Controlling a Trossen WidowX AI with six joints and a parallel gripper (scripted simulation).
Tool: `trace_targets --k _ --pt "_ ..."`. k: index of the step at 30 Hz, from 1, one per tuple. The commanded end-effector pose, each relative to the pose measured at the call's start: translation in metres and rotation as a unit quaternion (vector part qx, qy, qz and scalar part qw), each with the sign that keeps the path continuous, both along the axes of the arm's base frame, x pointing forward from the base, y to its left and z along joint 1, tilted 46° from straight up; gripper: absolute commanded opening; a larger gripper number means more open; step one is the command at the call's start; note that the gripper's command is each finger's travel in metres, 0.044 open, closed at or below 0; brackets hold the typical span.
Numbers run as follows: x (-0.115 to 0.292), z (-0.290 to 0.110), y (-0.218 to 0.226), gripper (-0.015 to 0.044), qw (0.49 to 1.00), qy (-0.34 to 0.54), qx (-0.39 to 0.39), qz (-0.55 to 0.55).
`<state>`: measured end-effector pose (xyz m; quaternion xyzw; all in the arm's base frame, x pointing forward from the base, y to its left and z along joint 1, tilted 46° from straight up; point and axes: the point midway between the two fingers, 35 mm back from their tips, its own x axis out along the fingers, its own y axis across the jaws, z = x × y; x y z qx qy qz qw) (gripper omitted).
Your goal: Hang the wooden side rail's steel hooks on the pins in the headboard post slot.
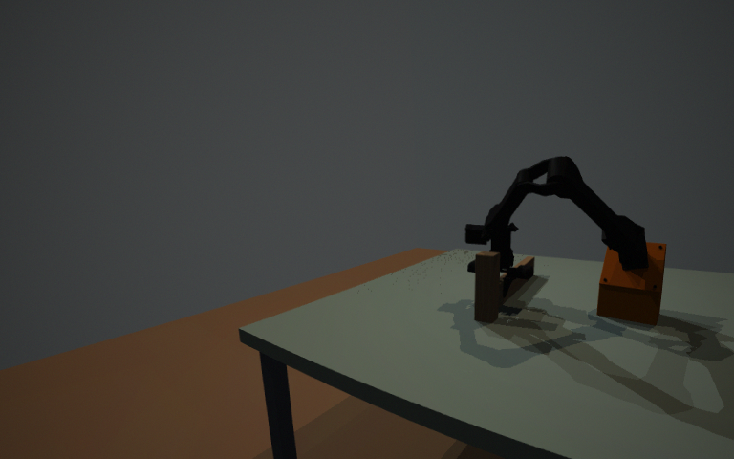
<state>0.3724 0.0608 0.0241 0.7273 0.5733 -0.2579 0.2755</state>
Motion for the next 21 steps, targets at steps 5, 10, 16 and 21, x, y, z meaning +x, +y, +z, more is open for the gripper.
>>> trace_targets --k 5,10,16,21 --pt "-0.0073 -0.0017 0.0006 0.0000 1.000 0.015 0.004 -0.010" --pt "-0.0094 -0.0019 0.0010 0.0000 1.000 0.015 0.004 -0.010" --pt "-0.0119 -0.0022 0.0014 0.0000 1.000 0.015 0.004 -0.010" --pt "-0.0140 -0.0024 0.0018 0.0000 1.000 0.015 0.004 -0.010"
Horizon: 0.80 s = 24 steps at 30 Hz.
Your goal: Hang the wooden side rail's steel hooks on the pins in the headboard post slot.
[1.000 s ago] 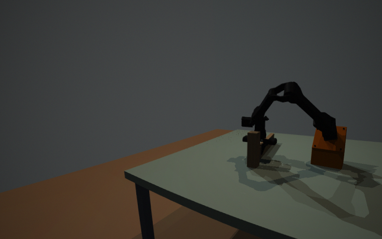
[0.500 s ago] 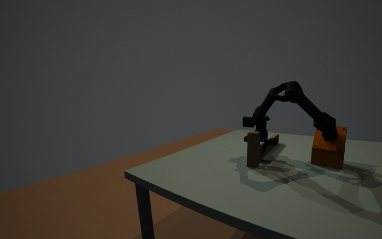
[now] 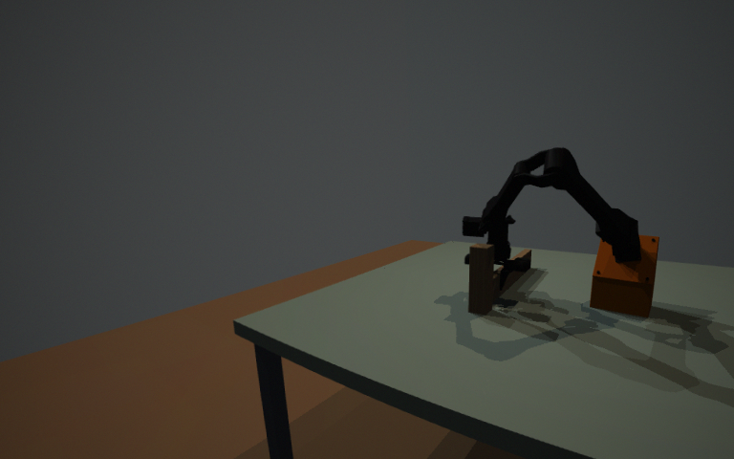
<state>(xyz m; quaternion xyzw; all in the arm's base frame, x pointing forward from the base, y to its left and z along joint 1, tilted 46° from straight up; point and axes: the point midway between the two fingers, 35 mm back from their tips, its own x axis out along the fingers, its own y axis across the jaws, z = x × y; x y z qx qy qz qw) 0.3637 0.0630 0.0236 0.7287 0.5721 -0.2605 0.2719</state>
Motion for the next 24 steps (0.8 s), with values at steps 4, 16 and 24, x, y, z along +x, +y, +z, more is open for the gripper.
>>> trace_targets --k 4,16,24 --pt "-0.0070 -0.0021 0.0000 0.0000 1.000 0.012 0.003 -0.007" --pt "-0.0037 -0.0004 0.0008 0.0000 1.000 0.000 0.000 0.000" --pt "-0.0039 0.0002 0.0003 0.0000 1.000 0.012 0.003 -0.007"
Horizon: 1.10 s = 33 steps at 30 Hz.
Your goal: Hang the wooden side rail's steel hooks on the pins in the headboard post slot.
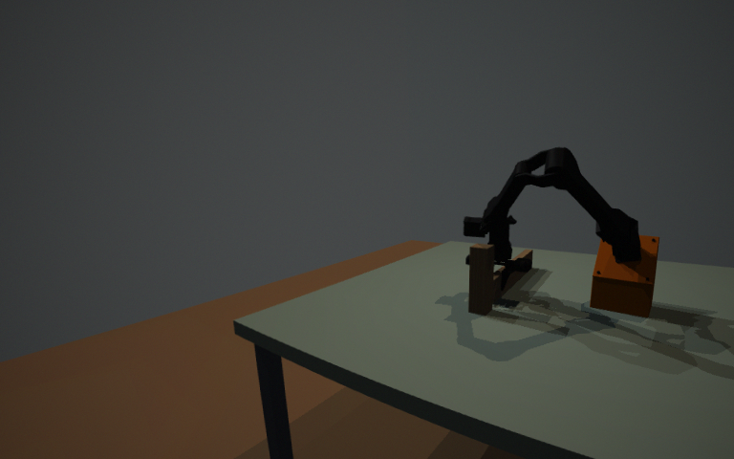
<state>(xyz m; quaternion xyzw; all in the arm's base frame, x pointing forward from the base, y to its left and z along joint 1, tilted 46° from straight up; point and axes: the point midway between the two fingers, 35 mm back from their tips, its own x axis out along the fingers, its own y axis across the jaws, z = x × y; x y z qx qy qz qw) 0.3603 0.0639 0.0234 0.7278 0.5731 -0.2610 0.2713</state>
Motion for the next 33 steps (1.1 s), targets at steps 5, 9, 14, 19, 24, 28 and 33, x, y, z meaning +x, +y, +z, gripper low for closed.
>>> trace_targets --k 5,9,14,19,24,28,33 --pt "-0.0006 0.0009 -0.0012 0.0000 1.000 0.011 0.002 -0.008" --pt "-0.0007 0.0014 -0.0017 0.0000 1.000 0.011 0.002 -0.008" --pt "-0.0009 0.0019 -0.0023 0.0000 1.000 0.011 0.002 -0.008" --pt "-0.0011 0.0025 -0.0029 0.0000 1.000 0.011 0.002 -0.008" --pt "-0.0012 0.0031 -0.0035 0.0000 1.000 0.011 0.002 -0.008" --pt "-0.0014 0.0035 -0.0039 0.0000 1.000 0.011 0.002 -0.008" --pt "-0.0015 0.0041 -0.0045 0.0000 1.000 0.011 0.002 -0.008"
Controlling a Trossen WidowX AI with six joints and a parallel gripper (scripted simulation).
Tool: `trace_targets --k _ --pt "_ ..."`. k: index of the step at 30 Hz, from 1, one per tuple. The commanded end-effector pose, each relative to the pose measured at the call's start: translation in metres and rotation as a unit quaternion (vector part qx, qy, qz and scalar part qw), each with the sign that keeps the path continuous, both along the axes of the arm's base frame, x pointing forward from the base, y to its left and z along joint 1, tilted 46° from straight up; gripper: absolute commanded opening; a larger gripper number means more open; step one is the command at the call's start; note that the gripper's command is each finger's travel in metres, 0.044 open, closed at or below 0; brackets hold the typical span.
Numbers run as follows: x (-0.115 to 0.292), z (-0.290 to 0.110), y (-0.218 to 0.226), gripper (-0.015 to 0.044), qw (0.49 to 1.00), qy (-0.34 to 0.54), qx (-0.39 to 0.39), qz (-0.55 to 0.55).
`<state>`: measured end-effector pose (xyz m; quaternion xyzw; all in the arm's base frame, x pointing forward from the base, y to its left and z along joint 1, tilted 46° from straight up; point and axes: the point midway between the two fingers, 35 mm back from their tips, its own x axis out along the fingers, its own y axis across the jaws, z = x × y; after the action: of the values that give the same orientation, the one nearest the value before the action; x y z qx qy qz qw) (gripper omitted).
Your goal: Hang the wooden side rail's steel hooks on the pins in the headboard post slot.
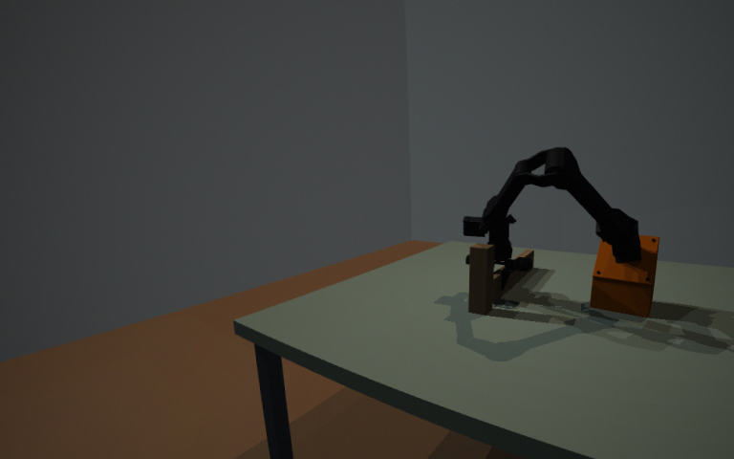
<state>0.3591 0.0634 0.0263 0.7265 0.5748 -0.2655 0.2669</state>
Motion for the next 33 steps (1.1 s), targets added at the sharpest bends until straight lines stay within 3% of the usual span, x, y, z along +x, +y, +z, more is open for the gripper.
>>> trace_targets --k 1,33 --pt "-0.0004 0.0013 -0.0041 0.0000 1.000 0.004 0.002 -0.007" --pt "-0.0014 0.0050 -0.0078 0.0000 1.000 0.004 0.001 -0.007"
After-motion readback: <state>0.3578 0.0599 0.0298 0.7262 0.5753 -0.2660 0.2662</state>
